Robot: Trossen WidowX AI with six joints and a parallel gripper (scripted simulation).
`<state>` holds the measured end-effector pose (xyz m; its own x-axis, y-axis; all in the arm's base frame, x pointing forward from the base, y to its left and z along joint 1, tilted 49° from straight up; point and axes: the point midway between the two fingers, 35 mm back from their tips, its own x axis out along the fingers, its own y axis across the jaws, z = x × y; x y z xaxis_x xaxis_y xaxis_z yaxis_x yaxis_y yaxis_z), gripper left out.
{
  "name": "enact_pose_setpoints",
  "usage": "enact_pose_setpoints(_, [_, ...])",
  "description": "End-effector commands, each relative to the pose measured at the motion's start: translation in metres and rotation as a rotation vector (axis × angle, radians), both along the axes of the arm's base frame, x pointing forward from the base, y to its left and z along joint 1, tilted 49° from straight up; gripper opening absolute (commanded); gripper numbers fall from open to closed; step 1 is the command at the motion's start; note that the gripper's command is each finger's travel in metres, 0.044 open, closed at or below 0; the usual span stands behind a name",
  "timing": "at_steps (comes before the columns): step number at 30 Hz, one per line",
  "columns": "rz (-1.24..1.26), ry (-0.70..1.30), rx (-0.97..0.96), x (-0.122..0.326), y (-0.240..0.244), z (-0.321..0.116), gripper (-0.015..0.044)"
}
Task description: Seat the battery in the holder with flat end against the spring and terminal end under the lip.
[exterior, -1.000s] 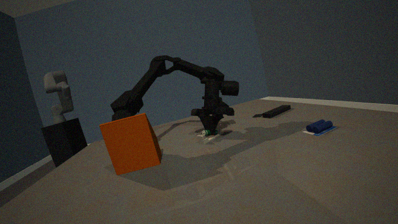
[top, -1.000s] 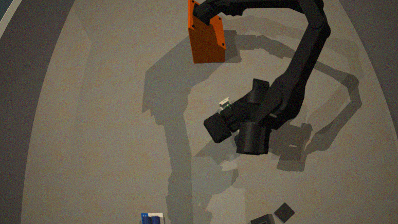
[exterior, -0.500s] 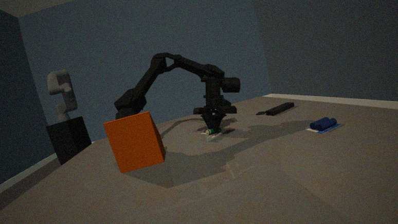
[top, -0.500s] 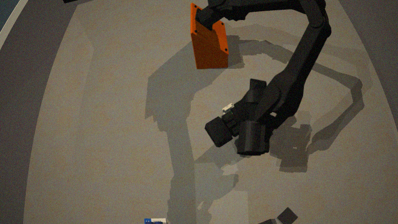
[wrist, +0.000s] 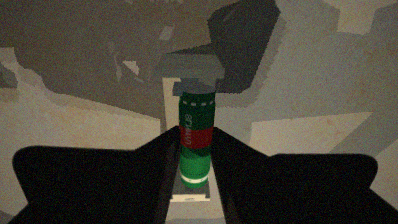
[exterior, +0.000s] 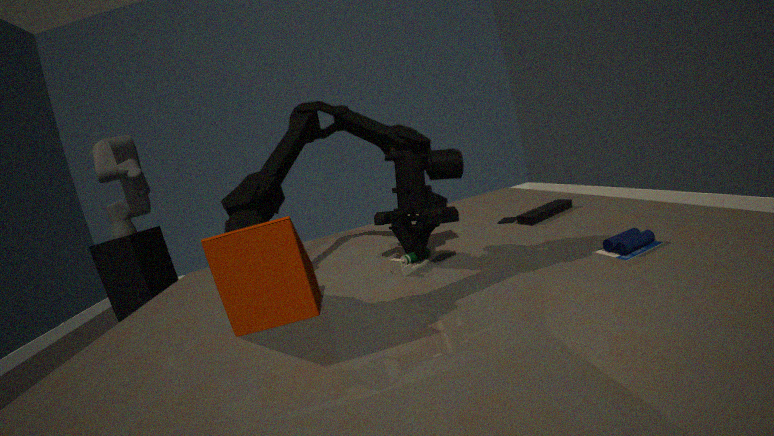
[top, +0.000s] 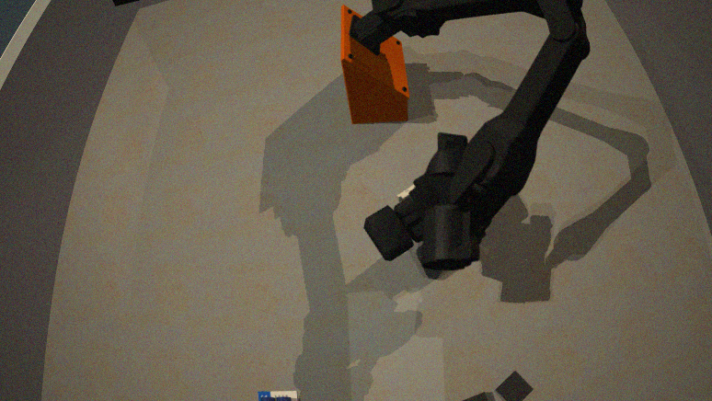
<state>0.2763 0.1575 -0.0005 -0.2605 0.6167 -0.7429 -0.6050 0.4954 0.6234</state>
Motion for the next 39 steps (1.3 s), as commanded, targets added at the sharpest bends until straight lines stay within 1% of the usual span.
enact_pose_setpoints(1, [-0.016,-0.021,0.022,0.0028,0.0021,0.0005,0.0064])
enact_pose_setpoints(39, [-0.115,-0.130,0.119,-0.0061,0.0024,-0.0016,0.0064])
